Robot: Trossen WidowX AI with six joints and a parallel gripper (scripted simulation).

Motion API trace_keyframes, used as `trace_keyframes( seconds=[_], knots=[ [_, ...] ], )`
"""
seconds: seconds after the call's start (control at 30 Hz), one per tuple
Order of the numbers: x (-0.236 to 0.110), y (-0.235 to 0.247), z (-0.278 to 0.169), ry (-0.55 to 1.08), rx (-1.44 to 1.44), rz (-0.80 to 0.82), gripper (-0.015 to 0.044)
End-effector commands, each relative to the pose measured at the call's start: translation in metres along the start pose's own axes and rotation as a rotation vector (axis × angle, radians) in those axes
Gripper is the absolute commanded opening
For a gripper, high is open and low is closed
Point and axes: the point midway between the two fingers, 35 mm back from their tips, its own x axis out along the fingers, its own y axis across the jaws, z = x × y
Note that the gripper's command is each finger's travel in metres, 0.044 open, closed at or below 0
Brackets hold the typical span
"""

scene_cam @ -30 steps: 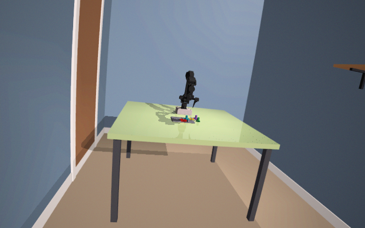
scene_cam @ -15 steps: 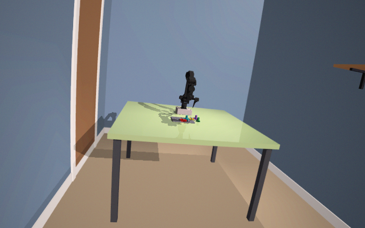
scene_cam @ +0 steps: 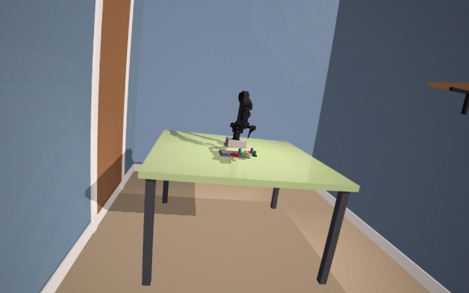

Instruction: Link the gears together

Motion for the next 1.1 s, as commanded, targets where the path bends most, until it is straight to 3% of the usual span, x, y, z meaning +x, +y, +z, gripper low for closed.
trace_keyframes(
  seconds=[0.0,0.27,0.57,1.07],
  knots=[
    [-0.004,0.021,-0.004,-0.003,-0.003,-0.001,0.0440],
    [-0.023,0.133,-0.052,-0.011,-0.005,0.012,0.0440],
    [-0.043,0.221,-0.152,0.015,0.001,0.022,0.0440],
    [-0.045,0.226,-0.161,0.017,-0.002,0.022,0.0440]
  ],
)
